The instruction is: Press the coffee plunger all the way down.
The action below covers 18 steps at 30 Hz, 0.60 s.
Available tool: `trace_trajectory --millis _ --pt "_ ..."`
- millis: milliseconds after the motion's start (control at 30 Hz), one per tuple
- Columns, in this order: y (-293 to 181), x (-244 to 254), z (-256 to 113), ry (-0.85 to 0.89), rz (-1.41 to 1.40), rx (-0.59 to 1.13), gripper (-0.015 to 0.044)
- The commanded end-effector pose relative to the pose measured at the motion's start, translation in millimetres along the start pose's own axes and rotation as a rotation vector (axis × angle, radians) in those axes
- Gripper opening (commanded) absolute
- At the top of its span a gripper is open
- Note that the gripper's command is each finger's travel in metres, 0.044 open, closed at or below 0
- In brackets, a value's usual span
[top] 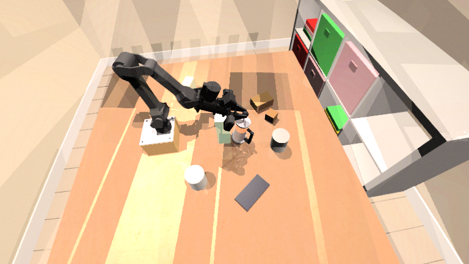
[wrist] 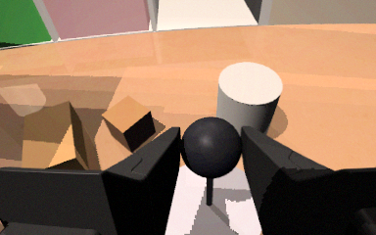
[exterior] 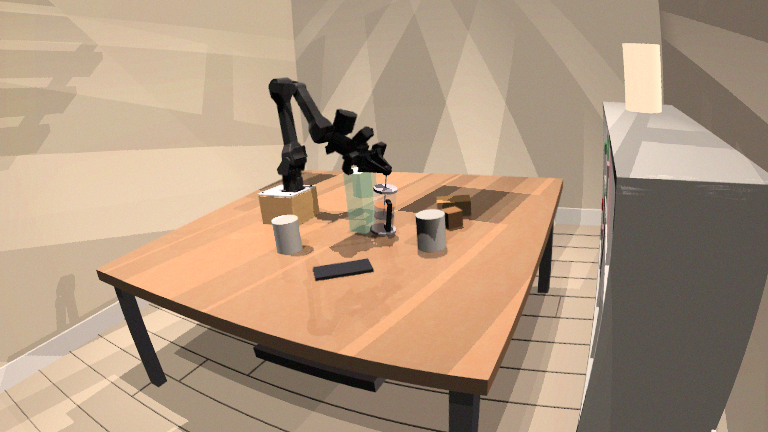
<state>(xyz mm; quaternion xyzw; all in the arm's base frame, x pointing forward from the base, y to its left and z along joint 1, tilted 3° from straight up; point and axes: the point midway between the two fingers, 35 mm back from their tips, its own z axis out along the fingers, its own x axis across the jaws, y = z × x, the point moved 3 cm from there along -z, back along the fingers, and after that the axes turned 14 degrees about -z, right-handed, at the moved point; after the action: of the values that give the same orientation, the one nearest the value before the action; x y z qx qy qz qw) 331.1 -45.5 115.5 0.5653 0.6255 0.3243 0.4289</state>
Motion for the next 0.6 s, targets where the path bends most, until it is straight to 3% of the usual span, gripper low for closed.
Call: trace_trajectory --millis 0,567 --pt "-21 5 6 0.013 0.012 0.065 0.0121" --pt "-14 4 17 0.013 0.012 0.064 0.0121"
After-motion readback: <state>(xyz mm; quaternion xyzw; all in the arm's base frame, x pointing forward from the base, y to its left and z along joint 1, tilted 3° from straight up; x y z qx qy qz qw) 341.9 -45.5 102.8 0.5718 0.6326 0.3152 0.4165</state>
